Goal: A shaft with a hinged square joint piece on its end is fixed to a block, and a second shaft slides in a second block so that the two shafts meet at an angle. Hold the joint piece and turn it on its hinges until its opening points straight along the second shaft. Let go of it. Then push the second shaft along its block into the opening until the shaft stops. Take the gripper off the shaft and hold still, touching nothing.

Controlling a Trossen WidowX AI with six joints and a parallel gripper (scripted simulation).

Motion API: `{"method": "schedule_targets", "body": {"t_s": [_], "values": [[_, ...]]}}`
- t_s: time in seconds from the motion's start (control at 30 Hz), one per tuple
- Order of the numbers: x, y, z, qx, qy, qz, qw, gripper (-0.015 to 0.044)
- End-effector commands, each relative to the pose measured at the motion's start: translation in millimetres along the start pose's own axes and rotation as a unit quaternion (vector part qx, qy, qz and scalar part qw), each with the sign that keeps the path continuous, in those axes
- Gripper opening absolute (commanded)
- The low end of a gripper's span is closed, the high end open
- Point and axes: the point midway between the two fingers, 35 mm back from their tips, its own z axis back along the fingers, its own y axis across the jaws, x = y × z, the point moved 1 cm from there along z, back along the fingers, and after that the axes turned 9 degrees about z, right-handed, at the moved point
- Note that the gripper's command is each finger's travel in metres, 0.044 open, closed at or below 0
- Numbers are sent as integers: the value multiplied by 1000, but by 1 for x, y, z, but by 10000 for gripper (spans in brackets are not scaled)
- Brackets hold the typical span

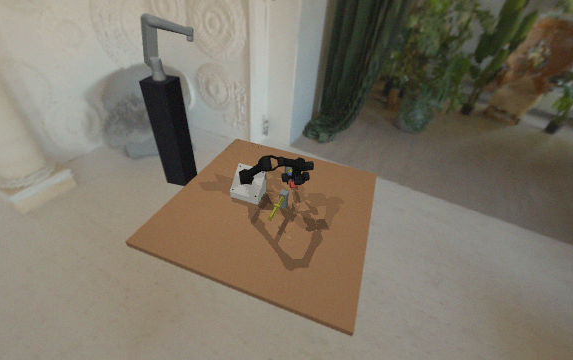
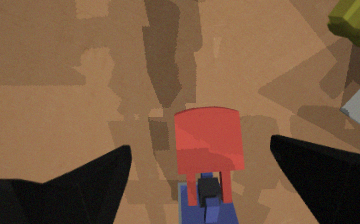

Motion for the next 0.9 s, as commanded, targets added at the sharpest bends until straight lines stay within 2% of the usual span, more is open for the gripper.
{"method": "schedule_targets", "body": {"t_s": [0.0,0.87], "values": [[5,-5,-25,-6,-2,4,1000,440],[7,-6,-61,-7,-2,4,1000,440]]}}
